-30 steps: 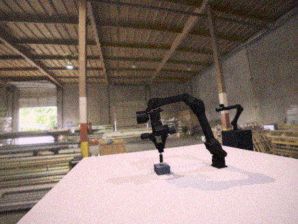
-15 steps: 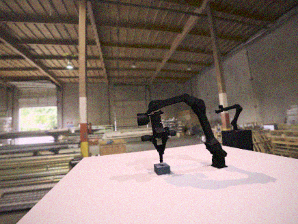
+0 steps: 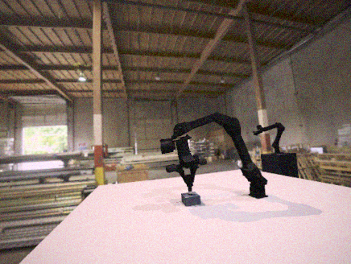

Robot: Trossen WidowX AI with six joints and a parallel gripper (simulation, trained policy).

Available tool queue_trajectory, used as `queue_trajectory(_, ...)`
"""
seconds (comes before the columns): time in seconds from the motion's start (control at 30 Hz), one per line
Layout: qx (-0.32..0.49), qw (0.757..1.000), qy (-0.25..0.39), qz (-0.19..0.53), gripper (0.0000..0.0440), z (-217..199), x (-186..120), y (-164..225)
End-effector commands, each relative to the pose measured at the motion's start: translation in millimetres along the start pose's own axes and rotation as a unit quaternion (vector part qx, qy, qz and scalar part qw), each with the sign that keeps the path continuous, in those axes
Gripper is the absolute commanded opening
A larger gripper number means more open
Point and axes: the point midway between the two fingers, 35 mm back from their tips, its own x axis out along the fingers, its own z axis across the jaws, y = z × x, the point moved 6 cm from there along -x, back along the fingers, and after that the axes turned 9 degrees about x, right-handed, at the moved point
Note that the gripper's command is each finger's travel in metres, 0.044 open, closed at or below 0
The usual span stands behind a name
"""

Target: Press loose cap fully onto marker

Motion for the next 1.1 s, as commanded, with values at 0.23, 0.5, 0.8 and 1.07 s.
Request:
queue_trajectory(0.23, -0.024, 0.999, -0.025, 0.004, 0.0006, 2, 28, 1)
queue_trajectory(0.5, -0.038, 0.999, -0.025, 0.008, 0.0013, 2, 36, 1)
queue_trajectory(0.8, -0.051, 0.998, -0.028, 0.008, 0.0051, 5, 40, 2)
queue_trajectory(1.07, -0.068, 0.997, -0.021, 0.014, 0.0062, 5, 43, 4)
